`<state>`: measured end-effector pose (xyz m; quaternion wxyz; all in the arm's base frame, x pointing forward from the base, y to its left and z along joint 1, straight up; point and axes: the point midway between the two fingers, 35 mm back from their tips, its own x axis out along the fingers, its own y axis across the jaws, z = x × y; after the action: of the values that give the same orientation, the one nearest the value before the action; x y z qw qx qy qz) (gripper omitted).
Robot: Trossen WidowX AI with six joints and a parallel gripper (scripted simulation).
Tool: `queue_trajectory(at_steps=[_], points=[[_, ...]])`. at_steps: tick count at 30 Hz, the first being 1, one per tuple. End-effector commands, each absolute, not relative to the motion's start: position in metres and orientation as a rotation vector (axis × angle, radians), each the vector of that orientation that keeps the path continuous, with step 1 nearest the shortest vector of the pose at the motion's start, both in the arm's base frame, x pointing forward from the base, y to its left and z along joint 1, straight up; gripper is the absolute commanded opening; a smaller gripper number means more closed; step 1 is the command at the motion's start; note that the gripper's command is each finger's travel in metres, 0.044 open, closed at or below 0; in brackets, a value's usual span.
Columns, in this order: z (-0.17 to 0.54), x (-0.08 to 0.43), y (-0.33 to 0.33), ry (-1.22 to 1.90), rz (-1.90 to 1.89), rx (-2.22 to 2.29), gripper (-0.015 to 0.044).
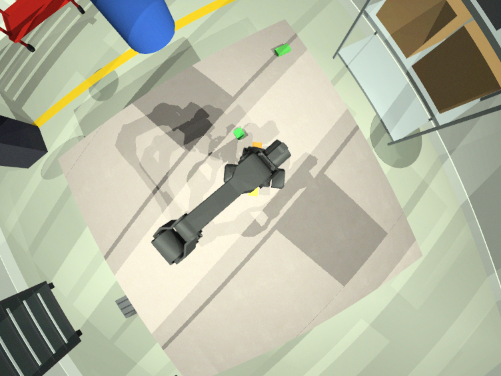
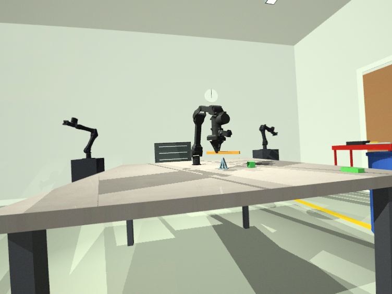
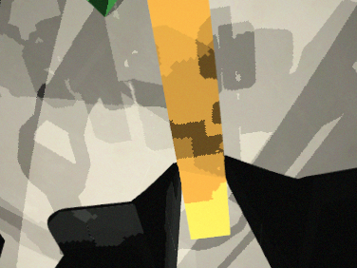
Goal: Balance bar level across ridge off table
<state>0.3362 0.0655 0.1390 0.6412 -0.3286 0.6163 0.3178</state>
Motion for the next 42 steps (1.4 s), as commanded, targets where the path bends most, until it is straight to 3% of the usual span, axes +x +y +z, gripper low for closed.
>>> queue_trajectory(at_steps=[1, 42], points=[[0.1309, 0.3351, 0.0658, 1.407, 0.725, -0.741, 0.0], [0.1232, 0.3347, 0.0658, 1.407, 0.725, -0.741, 0.0]])
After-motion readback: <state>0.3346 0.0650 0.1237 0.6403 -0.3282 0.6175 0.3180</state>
